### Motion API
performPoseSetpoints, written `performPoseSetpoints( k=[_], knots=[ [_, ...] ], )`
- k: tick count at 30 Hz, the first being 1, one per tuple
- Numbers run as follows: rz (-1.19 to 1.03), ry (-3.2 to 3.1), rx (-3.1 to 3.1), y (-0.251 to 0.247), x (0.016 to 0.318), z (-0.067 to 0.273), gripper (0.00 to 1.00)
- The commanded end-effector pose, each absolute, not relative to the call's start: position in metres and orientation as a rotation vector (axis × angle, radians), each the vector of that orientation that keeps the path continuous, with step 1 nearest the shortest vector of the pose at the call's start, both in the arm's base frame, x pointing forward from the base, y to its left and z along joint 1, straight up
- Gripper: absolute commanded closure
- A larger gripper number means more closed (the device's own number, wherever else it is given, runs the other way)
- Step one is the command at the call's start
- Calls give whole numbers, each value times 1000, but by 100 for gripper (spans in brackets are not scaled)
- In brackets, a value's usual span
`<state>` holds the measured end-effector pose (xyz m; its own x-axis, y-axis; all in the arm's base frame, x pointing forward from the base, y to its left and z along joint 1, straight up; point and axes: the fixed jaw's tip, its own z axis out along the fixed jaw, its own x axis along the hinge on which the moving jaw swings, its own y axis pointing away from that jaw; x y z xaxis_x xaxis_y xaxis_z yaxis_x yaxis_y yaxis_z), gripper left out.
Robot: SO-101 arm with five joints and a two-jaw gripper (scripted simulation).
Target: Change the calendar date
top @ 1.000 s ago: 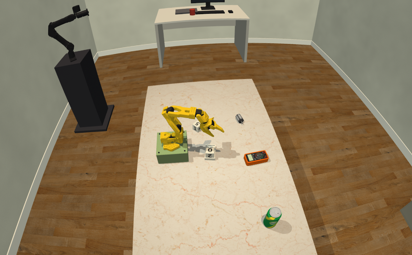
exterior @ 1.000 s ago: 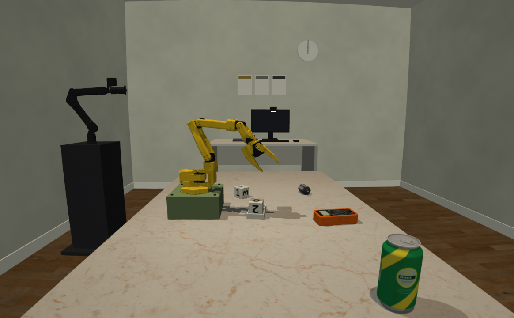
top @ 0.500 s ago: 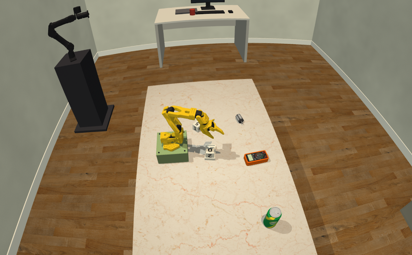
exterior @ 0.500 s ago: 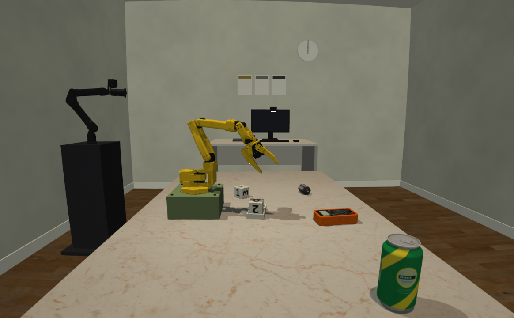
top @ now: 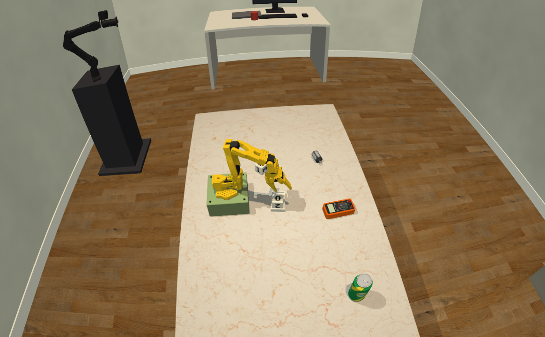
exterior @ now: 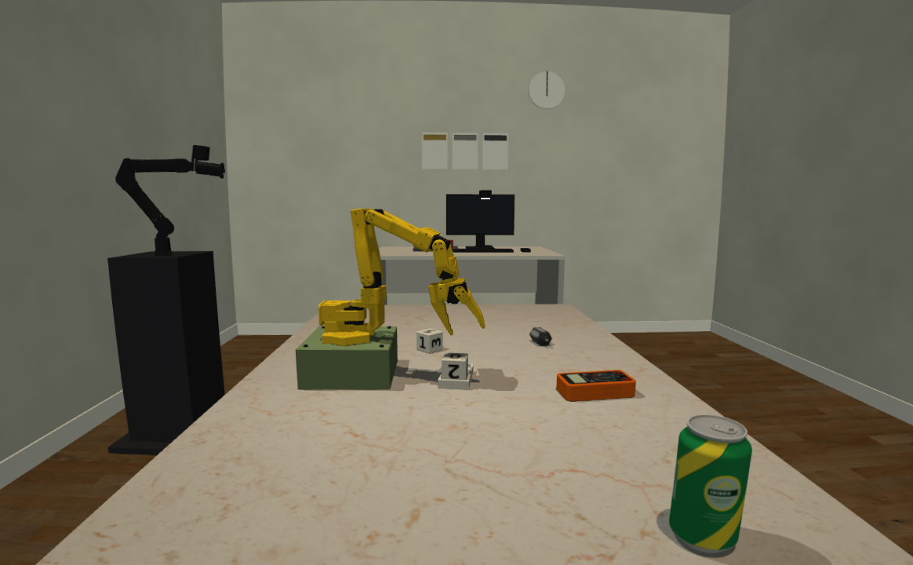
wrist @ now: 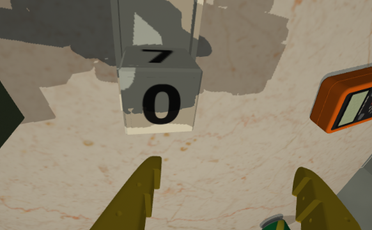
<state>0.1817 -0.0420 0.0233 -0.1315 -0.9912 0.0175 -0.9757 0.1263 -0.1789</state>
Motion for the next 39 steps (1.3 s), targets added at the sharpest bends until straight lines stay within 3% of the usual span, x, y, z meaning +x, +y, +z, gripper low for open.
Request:
performPoseSetpoints(
  k=[1,12,39],
  knots=[
    [-89,2328,-2046,-41,170,6,65],
    [16,2367,-2076,-41,157,-5,65],
    [16,2367,-2076,-41,158,-9,65]
  ],
)
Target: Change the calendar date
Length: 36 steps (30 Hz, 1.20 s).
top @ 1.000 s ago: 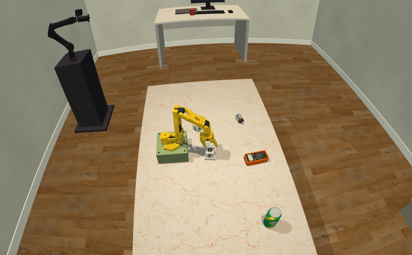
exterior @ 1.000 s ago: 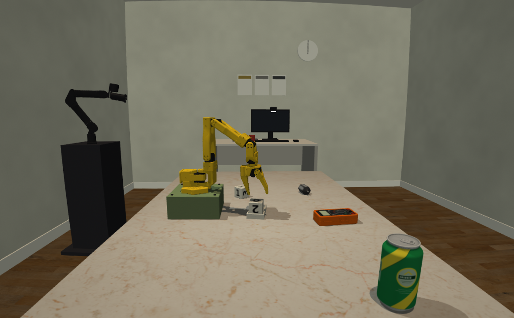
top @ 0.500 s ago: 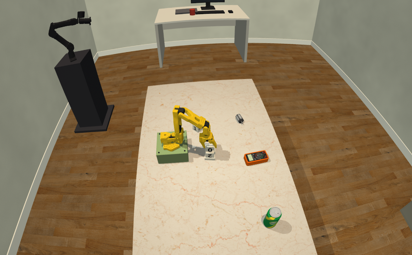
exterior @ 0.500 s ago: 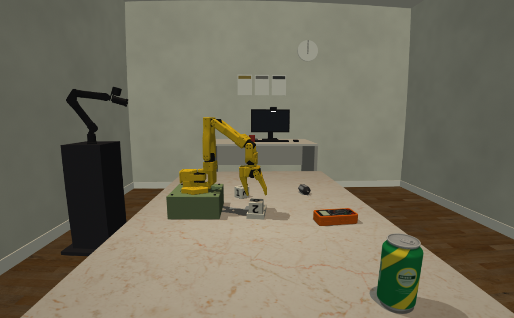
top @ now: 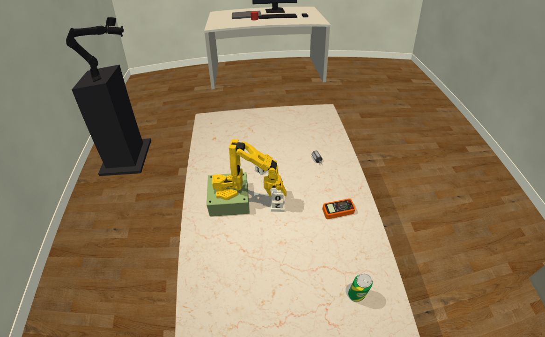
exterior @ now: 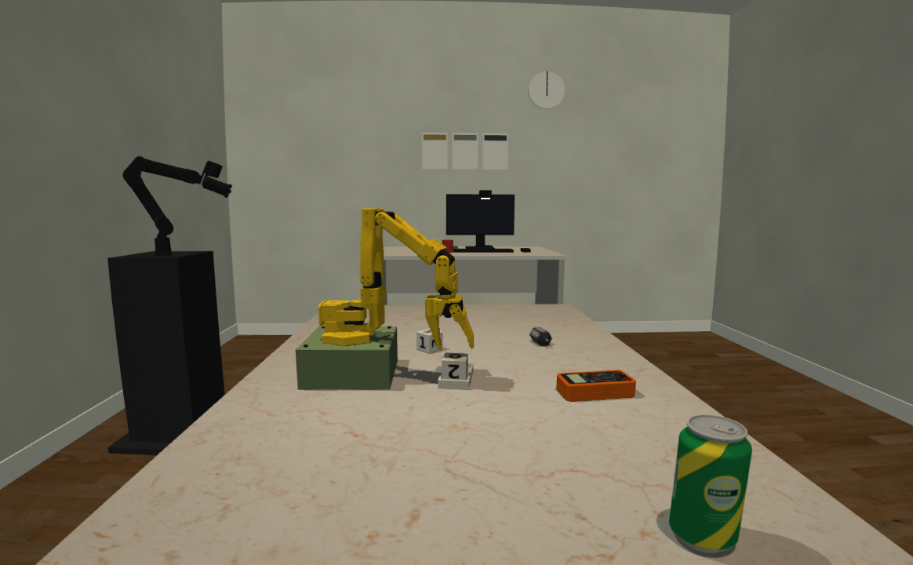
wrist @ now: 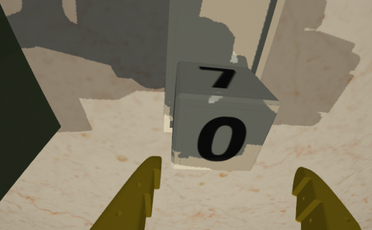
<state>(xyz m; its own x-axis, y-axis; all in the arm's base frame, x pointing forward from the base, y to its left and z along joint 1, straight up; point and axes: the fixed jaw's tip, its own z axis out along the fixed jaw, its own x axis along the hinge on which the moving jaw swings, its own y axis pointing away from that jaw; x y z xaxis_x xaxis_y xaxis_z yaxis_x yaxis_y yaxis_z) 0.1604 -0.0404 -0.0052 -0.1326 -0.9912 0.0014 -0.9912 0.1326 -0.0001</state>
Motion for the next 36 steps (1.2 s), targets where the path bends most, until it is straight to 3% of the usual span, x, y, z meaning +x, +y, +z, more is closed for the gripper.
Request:
performPoseSetpoints(
  k=[1,36],
  knots=[
    [-16,-2357,2067,-41,158,-10,65],
    [-16,-2357,2067,-41,157,-45,65]
  ],
)
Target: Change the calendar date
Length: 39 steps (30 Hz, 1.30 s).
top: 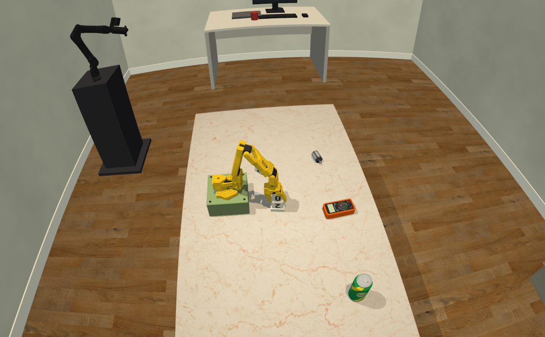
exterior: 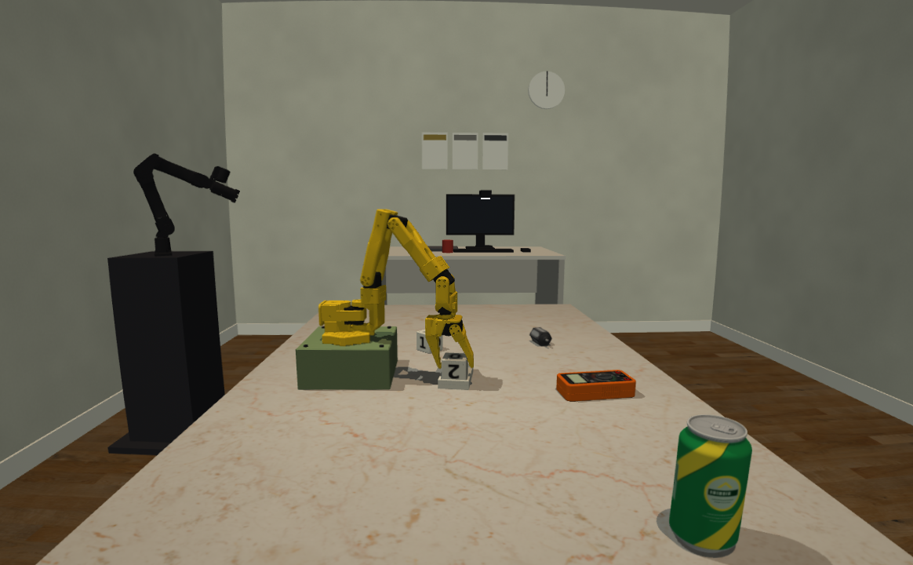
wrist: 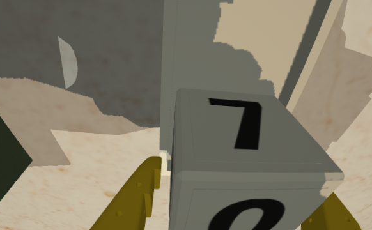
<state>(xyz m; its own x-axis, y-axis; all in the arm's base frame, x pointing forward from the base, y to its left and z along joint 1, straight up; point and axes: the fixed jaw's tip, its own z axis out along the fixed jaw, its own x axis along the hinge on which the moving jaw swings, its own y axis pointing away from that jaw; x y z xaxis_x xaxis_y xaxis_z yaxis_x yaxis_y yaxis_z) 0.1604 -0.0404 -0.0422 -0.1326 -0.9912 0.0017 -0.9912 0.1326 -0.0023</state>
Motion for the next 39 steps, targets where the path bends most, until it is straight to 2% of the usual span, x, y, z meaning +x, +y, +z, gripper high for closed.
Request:
performPoseSetpoints(
  k=[1,39],
  knots=[
    [16,2367,-2076,-41,157,-45,65],
    [16,2367,-2076,-41,160,-45,69]
  ],
)
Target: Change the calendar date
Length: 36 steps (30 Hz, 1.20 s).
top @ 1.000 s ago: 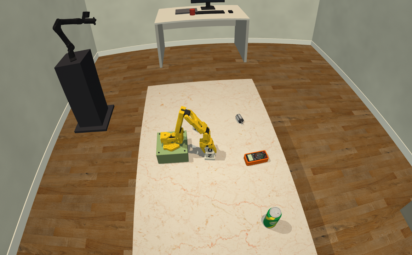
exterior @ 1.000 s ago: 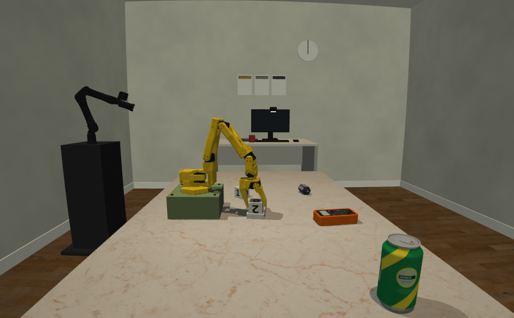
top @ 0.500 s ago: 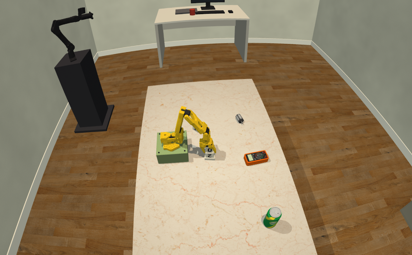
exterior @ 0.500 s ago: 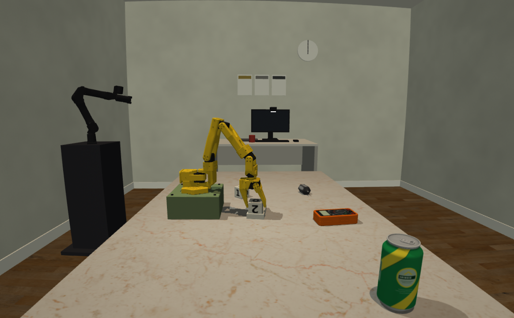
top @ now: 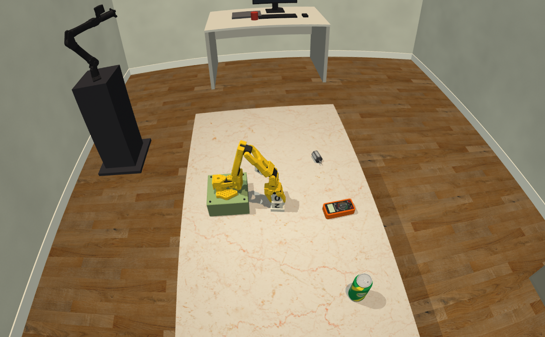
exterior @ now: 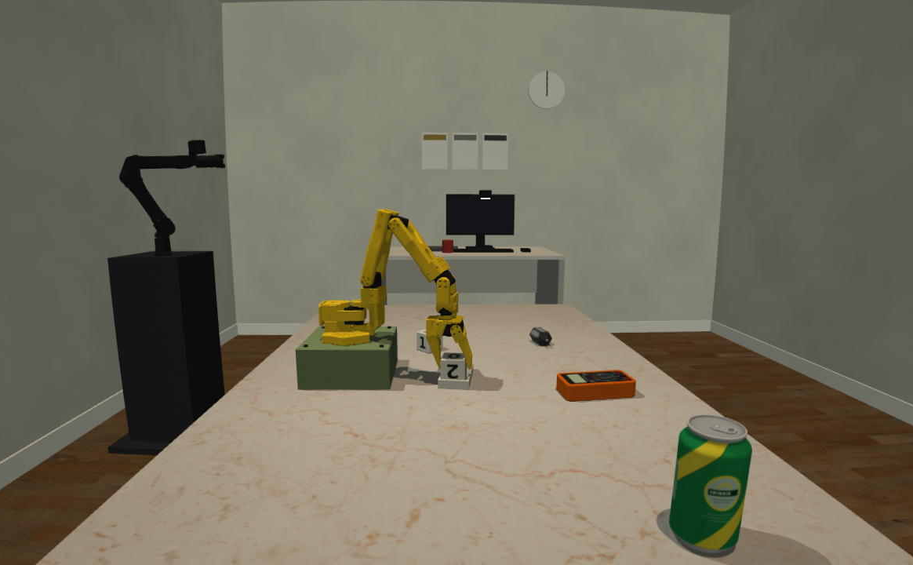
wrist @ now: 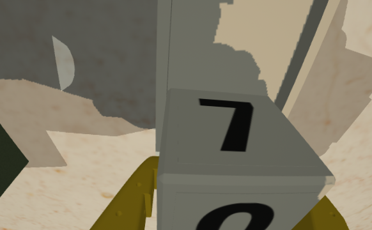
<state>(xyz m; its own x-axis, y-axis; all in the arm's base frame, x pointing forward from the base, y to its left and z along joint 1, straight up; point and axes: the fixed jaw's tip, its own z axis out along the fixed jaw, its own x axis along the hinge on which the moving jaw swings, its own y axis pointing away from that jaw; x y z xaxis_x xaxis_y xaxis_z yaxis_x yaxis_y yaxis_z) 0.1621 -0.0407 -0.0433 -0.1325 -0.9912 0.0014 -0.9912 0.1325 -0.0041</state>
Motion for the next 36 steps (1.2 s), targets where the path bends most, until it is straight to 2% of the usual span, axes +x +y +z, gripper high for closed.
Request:
performPoseSetpoints(
  k=[1,21,36],
  knots=[
    [16,2367,-2076,-41,160,-45,70],
    [16,2367,-2076,-41,160,-45,71],
    [16,2367,-2076,-41,160,-45,91]
  ],
)
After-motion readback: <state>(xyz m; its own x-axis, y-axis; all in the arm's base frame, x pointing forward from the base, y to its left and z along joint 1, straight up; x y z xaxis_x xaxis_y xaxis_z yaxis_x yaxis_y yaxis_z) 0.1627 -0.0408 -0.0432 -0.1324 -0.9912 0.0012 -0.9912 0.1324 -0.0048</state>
